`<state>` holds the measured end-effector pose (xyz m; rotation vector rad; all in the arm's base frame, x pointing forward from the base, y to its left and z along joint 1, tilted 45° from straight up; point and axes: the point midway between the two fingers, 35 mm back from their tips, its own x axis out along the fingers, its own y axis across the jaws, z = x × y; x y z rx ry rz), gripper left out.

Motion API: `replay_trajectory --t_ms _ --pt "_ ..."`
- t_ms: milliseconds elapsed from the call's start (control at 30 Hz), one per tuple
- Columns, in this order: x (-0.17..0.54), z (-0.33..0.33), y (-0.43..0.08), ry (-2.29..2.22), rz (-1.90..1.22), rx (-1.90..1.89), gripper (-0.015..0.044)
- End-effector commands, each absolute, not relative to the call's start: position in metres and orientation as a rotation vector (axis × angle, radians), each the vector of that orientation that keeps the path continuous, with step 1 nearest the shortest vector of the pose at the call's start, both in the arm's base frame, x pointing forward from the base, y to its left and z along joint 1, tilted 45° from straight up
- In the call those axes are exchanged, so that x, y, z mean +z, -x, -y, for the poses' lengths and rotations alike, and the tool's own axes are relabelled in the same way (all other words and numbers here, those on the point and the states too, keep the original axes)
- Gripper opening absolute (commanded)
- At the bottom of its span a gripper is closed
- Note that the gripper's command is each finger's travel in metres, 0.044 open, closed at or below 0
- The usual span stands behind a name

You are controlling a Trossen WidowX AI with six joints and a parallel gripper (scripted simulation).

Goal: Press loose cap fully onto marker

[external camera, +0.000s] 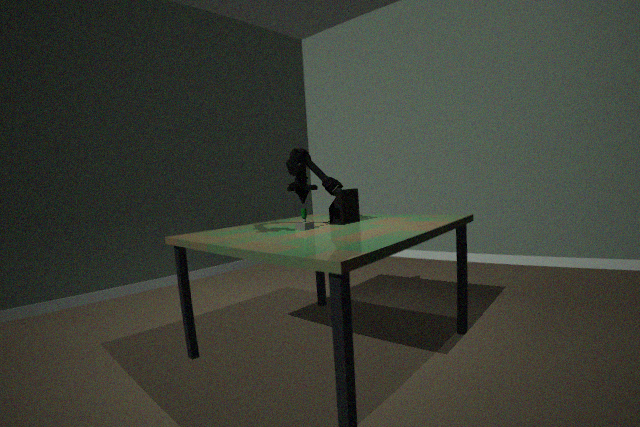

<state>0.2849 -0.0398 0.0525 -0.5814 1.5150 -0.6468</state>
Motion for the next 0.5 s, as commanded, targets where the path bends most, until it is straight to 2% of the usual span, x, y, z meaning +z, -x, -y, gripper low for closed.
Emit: replay_trajectory --t_ms 0,467 --pt "0.048 0.043 -0.284 0.584 -1.520 -0.644 0.0000" --pt "0.035 0.057 -0.283 0.584 -1.519 -0.645 0.0000"
